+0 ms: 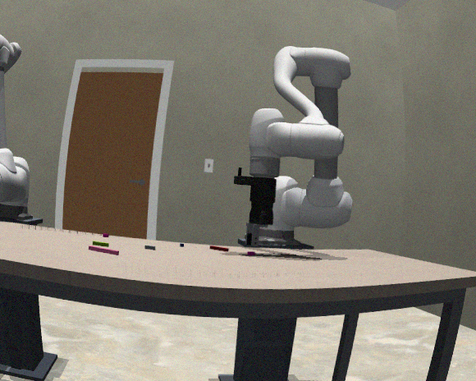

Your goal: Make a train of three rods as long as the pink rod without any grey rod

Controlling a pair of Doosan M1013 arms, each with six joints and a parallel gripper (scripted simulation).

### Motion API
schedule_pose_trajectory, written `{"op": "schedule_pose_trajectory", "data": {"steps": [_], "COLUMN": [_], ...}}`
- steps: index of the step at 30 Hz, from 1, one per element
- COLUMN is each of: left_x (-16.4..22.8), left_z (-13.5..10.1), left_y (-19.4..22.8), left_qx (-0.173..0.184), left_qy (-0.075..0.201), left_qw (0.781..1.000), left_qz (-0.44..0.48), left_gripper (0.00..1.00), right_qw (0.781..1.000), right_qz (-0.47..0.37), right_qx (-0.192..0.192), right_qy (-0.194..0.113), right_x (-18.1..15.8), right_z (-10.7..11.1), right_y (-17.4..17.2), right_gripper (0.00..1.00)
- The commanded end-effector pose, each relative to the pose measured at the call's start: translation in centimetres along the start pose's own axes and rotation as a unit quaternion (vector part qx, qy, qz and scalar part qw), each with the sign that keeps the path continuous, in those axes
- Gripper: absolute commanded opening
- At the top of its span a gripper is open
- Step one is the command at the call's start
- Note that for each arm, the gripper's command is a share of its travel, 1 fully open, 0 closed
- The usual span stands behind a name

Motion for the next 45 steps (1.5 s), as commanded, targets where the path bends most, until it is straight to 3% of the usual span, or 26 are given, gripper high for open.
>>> {"op": "schedule_pose_trajectory", "data": {"steps": [1, 45], "left_x": [0.0, 0.0], "left_z": [-0.4, -1.6], "left_y": [0.0, 0.0], "left_qx": [0.000, 0.000], "left_qy": [0.001, 0.001], "left_qw": [1.000, 1.000], "left_qz": [0.000, 0.000], "left_gripper": [0.54, 0.54], "right_qw": [1.000, 1.000], "right_qz": [0.000, 0.000], "right_qx": [-0.001, -0.001], "right_qy": [0.000, 0.000], "right_x": [0.0, 0.0], "right_z": [0.1, 0.1], "right_y": [0.0, 0.0], "right_gripper": [1.00, 1.00]}}
Point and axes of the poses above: on each arm, the point where the finger pads meet when closed, its own z axis back along the fingers, its own x axis across the jaws, y = z × x, the point moved 8 cm from there along z, back along the fingers, and after that the axes turned 3 degrees about -z, right-handed, at the moved point
